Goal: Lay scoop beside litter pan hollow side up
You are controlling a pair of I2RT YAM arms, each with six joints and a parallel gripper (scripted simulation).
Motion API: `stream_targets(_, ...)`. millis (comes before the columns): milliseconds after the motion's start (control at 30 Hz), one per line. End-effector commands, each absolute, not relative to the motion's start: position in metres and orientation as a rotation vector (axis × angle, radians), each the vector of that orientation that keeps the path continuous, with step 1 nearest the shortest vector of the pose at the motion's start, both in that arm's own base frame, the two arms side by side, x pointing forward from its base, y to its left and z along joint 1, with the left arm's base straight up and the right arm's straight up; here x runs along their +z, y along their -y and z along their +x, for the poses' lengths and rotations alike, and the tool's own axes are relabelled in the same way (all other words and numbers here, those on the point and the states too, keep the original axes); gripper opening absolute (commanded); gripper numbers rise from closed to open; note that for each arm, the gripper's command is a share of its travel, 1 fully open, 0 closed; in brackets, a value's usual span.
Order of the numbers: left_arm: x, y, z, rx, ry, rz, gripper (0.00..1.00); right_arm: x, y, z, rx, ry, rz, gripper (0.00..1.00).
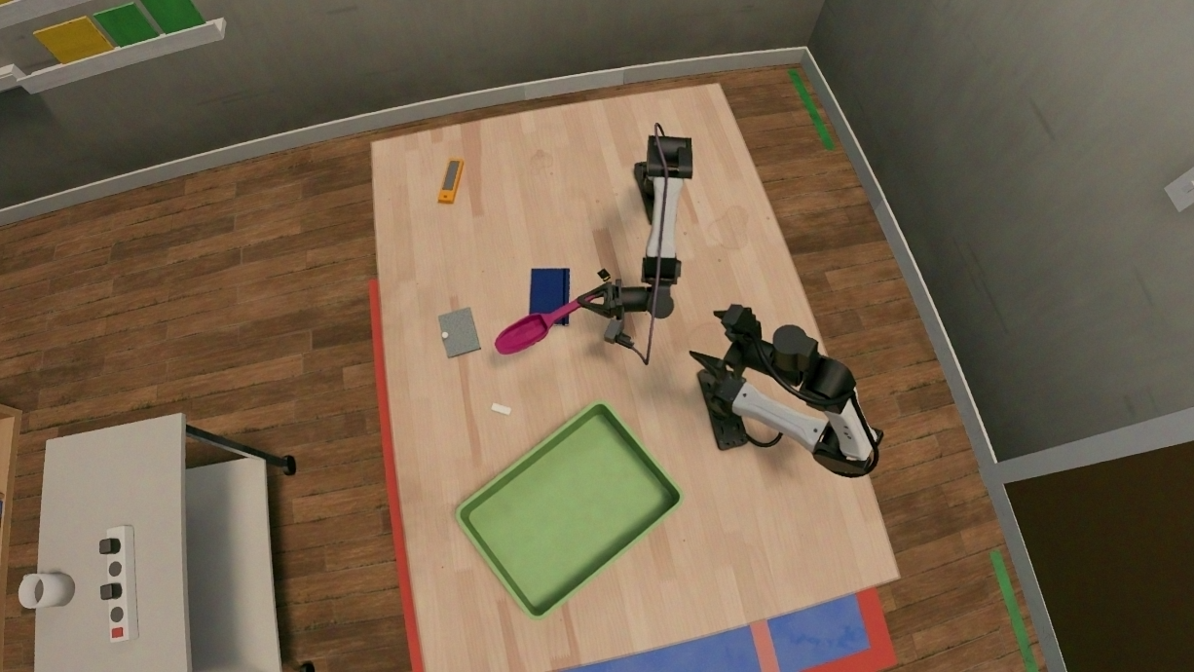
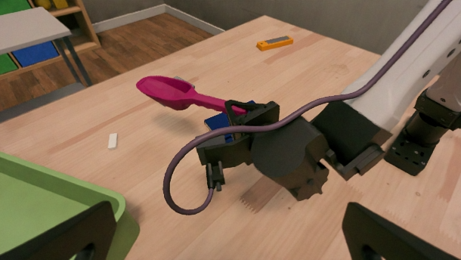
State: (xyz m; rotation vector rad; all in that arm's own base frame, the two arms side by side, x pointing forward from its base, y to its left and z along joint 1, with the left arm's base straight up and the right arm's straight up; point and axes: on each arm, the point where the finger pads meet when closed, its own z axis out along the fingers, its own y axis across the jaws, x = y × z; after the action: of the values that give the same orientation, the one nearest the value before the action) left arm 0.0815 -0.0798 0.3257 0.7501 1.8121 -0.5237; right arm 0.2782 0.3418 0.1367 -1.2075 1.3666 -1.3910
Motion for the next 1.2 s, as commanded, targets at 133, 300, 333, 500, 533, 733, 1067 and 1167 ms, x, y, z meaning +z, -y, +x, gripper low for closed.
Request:
stream_targets(133,0.328,0.079,0.081,-0.527,-1.805,0.746,1.00,0.173,-0.337,0.272,-1.352,-1.363,-1.111,0.11)
stream_targets(300,0.346,0.095,0.095,-0.541,-1.757,0.727,1.00,0.173,-0.338,0.273,-1.348,-1.360,-1.113,0.11)
stream_targets(333,0.348,0.102,0.103,-0.533,-1.759,0.724,1.00,0.173,-0.338,0.273,-1.348,-1.360,-1.113,0.11)
stream_targets(500,0.350,0.137,0.157,-0.479,-1.821,0.689,1.00,0.173,-0.338,0.273,-1.348,-1.360,-1.113,0.11)
stream_targets(533,0.347,0.142,0.167,-0.469,-1.837,0.683,1.00,0.173,-0.338,0.273,-1.348,-1.361,-1.113,0.11)
stream_targets(733,0.340,0.157,0.201,-0.435,-1.884,0.661,1.00,0.173,-0.338,0.273,-1.348,-1.361,-1.113,0.11)
stream_targets(1067,0.303,0.169,0.244,-0.378,-2.010,0.641,1.00,0.173,-0.338,0.273,-1.348,-1.361,-1.113,0.11)
stream_targets(1167,0.306,0.167,0.242,-0.380,-2.002,0.639,1.00,0.173,-0.338,0.273,-1.348,-1.361,-1.113,0.11)
